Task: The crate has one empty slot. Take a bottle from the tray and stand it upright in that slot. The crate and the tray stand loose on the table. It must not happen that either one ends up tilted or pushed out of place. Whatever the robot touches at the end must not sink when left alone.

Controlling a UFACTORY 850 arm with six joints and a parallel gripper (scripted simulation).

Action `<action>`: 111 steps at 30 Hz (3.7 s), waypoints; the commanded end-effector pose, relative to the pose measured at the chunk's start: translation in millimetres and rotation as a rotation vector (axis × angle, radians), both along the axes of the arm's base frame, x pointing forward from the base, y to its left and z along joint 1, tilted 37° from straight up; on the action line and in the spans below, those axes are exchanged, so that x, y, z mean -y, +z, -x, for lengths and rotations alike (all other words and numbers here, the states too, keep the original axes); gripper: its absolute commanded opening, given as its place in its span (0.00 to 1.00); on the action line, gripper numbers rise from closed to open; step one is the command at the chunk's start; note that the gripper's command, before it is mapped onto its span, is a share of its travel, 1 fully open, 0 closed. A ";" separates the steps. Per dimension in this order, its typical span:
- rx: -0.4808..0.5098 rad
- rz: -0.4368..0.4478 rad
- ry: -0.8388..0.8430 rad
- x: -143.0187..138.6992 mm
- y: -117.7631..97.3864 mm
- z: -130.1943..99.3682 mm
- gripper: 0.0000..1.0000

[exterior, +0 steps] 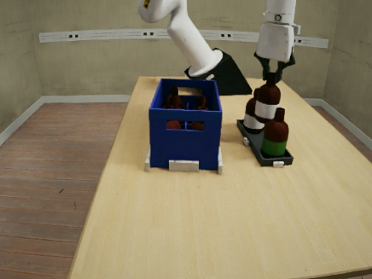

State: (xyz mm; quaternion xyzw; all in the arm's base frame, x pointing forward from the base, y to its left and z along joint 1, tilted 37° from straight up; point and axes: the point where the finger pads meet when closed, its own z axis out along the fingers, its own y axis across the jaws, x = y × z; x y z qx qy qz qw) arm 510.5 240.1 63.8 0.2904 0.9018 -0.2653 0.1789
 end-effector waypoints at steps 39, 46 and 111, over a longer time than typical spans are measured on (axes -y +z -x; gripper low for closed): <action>0.002 -0.001 0.001 -17.4 23.3 4.3 0.00; 0.002 -0.001 0.001 -21.3 28.6 5.5 0.00; 0.002 -0.001 0.001 -37.0 50.2 10.1 0.00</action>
